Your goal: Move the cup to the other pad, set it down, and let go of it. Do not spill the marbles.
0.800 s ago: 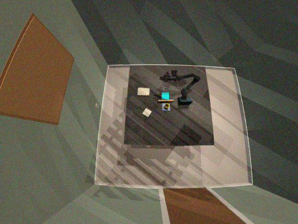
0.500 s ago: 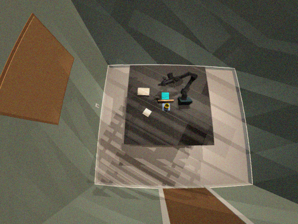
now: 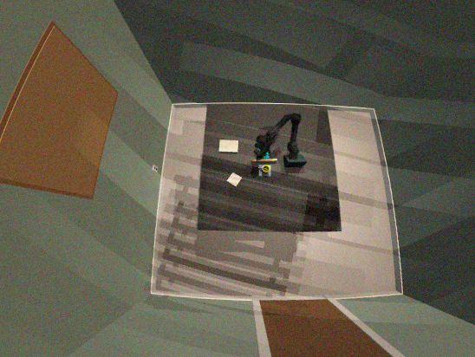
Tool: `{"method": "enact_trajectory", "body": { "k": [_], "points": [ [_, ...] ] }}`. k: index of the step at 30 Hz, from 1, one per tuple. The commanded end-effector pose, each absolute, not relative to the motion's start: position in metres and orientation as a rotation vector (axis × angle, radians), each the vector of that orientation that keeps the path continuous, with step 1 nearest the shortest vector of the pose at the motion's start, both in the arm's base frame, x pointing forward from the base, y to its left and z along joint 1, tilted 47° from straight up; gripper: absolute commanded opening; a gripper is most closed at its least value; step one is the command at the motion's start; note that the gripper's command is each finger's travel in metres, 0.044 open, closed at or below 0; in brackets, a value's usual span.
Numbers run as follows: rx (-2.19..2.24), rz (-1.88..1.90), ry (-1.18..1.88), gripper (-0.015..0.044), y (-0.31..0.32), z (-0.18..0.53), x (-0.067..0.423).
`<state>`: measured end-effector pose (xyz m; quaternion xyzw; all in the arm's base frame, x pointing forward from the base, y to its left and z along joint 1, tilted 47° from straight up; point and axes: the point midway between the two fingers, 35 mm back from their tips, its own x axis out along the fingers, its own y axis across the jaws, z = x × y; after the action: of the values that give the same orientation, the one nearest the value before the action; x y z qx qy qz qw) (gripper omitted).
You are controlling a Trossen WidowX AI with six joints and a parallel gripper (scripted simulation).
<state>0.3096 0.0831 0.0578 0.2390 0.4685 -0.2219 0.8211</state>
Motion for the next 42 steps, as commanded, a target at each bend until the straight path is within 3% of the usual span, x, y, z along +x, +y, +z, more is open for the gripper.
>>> {"method": "enact_trajectory", "body": {
  "k": [1, 8, 42],
  "points": [
    [0.409, -0.917, 1.072, 0.0167, 0.090, 0.002, 0.261],
    [0.212, -1.207, 0.908, 0.0167, 0.089, -0.021, 0.221],
    [0.209, -1.209, 0.904, 0.0167, 0.069, -0.044, 0.224]
  ]
}}
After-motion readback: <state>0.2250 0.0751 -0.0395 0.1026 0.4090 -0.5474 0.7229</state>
